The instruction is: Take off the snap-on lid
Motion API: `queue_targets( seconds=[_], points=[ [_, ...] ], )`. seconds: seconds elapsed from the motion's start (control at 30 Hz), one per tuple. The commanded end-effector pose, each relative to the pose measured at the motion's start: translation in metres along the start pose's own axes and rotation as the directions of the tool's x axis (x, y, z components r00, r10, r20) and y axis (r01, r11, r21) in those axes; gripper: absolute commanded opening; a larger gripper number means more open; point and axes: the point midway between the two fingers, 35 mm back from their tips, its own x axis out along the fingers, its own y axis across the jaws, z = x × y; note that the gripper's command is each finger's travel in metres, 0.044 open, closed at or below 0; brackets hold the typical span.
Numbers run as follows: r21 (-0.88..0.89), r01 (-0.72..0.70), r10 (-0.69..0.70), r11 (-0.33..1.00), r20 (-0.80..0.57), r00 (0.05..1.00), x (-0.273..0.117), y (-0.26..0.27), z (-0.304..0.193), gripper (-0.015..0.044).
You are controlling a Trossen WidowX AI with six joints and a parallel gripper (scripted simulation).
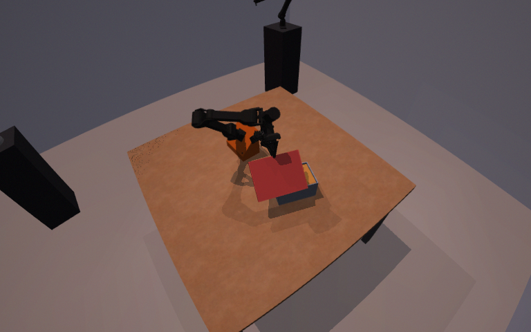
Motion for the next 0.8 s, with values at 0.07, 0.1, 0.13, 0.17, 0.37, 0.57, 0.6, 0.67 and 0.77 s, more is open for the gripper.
queue_targets(
  seconds=[0.07,0.1,0.13,0.17,0.37,0.57,0.6,0.67,0.77],
  points=[
    [-0.002,-0.002,0.002,1.000,-0.003,1.000,-0.002,0.000,0.013,0.0000],
    [-0.003,-0.002,0.002,1.000,-0.003,1.000,-0.002,-0.001,0.015,0.0000],
    [-0.003,-0.002,0.002,1.000,-0.003,1.000,-0.002,-0.001,0.017,0.0000],
    [-0.003,-0.002,0.002,1.000,-0.003,1.000,-0.002,-0.001,0.019,0.0000],
    [-0.004,-0.002,0.002,1.000,-0.003,1.000,-0.003,-0.002,0.031,0.0000],
    [-0.005,-0.002,0.002,1.000,-0.002,1.000,-0.004,-0.002,0.043,0.0000],
    [-0.005,-0.002,0.002,1.000,-0.002,1.000,-0.004,-0.003,0.045,0.0000],
    [-0.005,-0.002,0.002,1.000,-0.002,1.000,-0.004,-0.003,0.049,0.0000],
    [-0.005,-0.001,0.001,1.000,-0.002,1.000,-0.005,-0.003,0.055,0.0000]
  ],
)
